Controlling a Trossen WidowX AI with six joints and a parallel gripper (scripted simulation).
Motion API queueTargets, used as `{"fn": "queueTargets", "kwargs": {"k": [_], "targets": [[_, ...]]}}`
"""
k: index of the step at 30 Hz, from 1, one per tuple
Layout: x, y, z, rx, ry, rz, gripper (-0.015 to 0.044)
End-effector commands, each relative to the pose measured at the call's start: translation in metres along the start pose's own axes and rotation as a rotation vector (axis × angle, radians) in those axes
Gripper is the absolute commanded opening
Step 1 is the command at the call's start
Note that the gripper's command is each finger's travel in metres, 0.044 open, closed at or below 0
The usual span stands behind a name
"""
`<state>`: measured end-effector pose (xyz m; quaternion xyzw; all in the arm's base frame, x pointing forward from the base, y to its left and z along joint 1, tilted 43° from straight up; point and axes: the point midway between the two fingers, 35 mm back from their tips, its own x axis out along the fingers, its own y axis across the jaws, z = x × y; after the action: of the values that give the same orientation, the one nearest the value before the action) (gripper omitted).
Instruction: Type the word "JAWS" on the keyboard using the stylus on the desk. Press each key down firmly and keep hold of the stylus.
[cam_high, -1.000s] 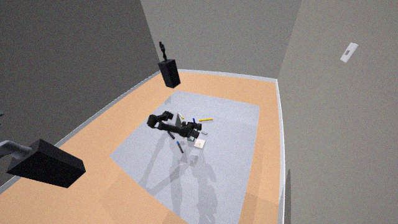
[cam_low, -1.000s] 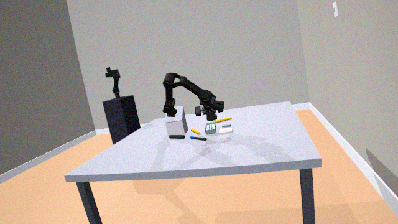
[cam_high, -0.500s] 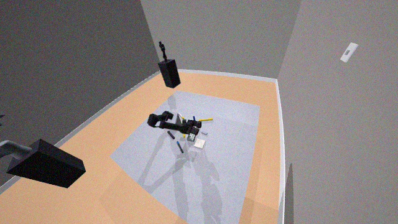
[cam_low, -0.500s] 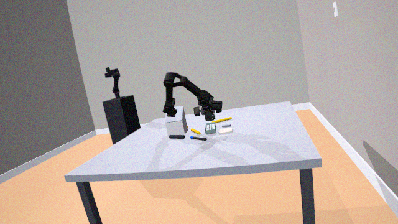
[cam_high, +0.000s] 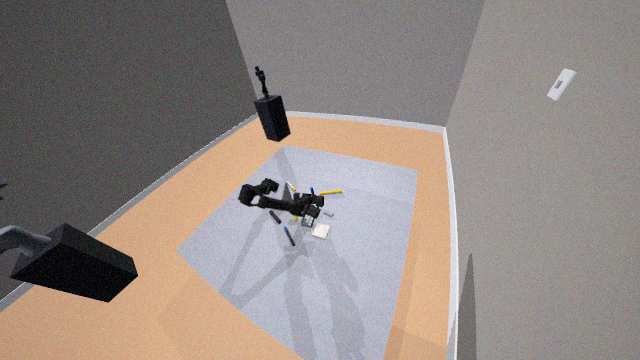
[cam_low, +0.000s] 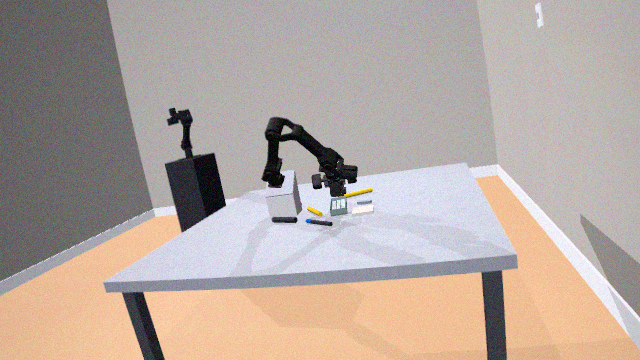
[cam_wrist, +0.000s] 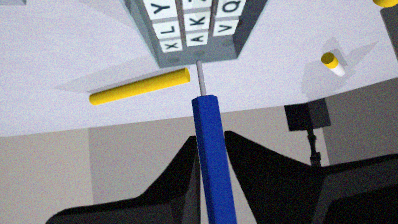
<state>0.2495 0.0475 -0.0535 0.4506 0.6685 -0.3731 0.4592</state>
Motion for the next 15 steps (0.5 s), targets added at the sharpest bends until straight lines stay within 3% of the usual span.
{"fn": "queueTargets", "kwargs": {"k": [1,15], "targets": [[0.0030,-0.0014,0.0015,-0.001,-0.001,-0.008,0.0081],[0.0047,-0.0015,0.0044,-0.001,-0.001,-0.008,0.0081]]}}
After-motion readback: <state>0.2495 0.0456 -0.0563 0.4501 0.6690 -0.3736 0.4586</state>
